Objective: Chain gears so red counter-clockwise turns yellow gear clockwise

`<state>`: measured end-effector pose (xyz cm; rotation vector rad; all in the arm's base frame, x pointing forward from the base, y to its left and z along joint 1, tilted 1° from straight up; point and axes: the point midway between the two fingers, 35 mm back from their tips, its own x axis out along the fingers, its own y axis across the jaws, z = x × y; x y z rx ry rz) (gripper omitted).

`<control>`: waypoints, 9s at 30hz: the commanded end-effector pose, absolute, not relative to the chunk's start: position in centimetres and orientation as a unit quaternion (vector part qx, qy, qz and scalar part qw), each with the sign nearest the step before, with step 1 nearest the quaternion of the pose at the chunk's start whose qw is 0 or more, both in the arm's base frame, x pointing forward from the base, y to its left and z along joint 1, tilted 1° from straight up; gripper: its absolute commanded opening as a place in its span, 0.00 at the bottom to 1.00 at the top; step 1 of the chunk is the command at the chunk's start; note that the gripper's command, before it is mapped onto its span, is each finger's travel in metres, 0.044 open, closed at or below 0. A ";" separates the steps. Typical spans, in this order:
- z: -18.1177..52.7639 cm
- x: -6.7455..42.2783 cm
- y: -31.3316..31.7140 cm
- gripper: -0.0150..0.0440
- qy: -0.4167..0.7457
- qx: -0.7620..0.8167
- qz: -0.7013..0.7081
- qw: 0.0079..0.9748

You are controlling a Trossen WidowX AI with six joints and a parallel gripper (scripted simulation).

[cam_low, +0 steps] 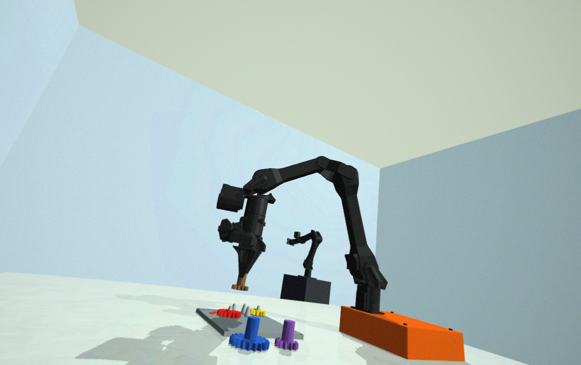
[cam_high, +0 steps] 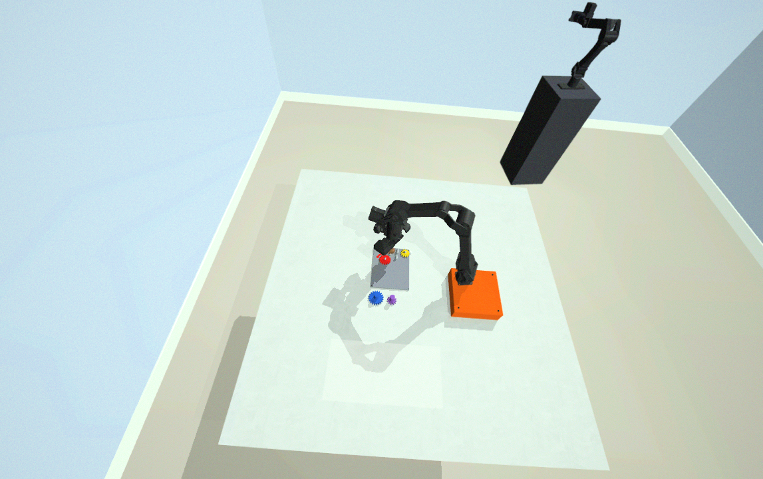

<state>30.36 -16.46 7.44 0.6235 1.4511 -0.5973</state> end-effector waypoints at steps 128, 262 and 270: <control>6.5 29.9 -18.2 0.49 0.641 0.275 -0.265 0.665; 15.6 31.2 4.0 0.25 0.686 0.118 -0.096 0.711; 14.9 31.5 2.2 0.25 0.686 0.122 -0.100 0.711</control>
